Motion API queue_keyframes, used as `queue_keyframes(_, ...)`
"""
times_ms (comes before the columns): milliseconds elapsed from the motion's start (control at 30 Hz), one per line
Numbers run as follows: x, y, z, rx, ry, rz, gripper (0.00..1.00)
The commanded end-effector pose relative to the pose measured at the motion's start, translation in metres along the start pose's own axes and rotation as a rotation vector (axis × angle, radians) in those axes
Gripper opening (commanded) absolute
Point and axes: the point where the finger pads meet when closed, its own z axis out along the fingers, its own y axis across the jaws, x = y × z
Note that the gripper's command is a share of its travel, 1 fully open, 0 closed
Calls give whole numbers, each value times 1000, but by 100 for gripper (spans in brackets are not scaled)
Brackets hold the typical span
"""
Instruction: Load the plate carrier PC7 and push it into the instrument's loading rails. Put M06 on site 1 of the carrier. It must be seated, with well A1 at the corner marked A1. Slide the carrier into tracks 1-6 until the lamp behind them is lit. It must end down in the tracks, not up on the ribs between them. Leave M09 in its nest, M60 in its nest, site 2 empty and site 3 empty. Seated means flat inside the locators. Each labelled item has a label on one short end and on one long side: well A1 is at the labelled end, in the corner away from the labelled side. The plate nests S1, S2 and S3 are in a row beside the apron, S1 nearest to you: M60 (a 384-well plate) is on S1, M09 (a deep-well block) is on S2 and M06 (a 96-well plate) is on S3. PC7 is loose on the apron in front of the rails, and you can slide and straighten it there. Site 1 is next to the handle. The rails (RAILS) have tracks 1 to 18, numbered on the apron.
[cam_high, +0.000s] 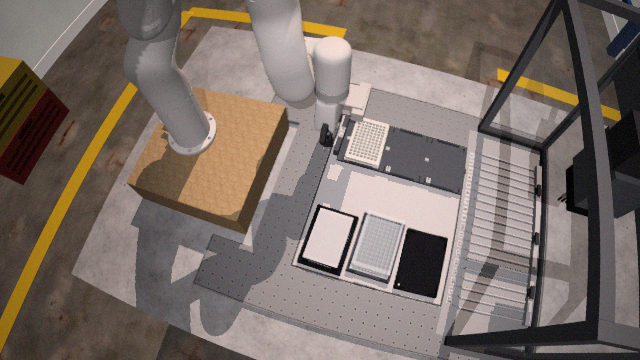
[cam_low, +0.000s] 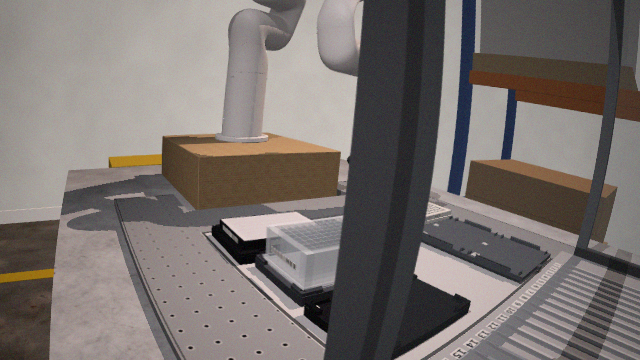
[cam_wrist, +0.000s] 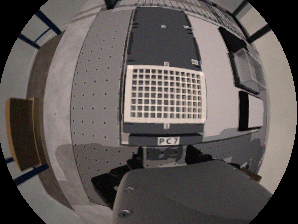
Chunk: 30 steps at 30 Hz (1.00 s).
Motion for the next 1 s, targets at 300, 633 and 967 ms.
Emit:
queue_keyframes(300, 1, 0, 5, 1, 3, 0, 81)
queue_keyframes(633, 4, 0, 5, 1, 3, 0, 81)
queue_keyframes(967, 12, 0, 5, 1, 3, 0, 81)
